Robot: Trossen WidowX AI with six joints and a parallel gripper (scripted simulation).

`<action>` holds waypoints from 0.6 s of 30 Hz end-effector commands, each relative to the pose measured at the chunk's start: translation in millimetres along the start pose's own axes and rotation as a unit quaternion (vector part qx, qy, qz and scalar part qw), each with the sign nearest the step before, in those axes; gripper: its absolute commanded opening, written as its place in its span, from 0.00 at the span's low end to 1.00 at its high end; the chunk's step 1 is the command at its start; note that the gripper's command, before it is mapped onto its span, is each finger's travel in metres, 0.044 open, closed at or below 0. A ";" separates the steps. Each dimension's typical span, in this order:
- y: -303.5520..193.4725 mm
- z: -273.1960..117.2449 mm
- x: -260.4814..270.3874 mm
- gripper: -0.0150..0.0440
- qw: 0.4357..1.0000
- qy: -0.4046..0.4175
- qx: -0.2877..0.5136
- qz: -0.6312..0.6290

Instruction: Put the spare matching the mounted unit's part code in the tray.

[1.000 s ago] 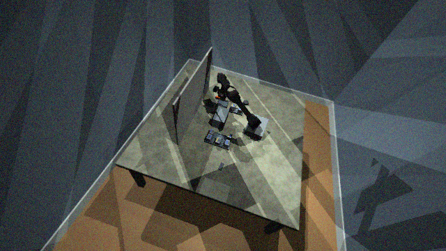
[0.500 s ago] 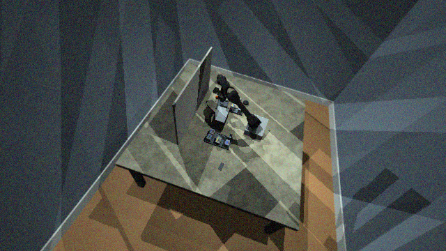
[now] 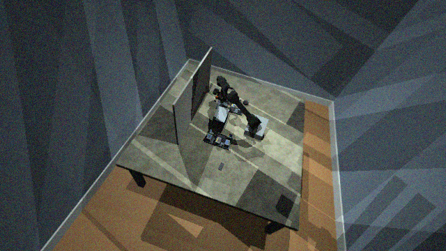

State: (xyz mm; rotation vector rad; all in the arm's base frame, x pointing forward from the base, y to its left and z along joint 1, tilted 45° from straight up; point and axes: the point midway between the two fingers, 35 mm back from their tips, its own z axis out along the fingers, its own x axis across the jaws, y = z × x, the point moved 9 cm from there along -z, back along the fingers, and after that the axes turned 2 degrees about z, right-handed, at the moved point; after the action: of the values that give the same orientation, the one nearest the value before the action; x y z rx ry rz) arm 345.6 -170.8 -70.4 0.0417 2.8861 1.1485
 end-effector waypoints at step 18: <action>2.4 21.9 4.8 0.25 1.000 0.002 -0.005 0.003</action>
State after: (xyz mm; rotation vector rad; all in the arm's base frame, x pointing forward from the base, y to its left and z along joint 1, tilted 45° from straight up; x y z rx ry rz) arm 343.7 -158.2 -81.4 0.0408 2.8846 1.1523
